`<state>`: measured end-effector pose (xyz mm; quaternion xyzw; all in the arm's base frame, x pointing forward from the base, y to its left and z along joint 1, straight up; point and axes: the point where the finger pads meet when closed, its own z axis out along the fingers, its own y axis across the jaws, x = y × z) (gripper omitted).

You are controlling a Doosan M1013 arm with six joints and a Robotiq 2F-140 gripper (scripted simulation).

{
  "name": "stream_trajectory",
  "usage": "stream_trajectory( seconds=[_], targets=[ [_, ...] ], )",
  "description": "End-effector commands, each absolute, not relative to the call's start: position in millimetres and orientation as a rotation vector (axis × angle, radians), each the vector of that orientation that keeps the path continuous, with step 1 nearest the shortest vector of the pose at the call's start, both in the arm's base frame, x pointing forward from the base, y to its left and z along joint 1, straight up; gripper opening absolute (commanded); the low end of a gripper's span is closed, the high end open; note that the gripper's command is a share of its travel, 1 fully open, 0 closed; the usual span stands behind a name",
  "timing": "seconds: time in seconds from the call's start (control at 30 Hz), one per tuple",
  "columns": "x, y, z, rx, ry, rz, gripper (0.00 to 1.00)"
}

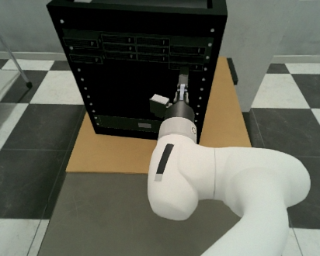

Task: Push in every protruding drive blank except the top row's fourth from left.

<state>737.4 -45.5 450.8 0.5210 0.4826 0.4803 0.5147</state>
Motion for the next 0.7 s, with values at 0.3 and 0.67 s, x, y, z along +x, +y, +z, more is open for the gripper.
stream_trajectory(
  seconds=[0.3, 0.67],
  targets=[
    [740.9, -45.1, 455.3, 1.243, 1.156, 1.156, 0.1],
    [742.8, -48.0, 456.6, 1.243, 1.156, 1.156, 0.1]
  ],
)
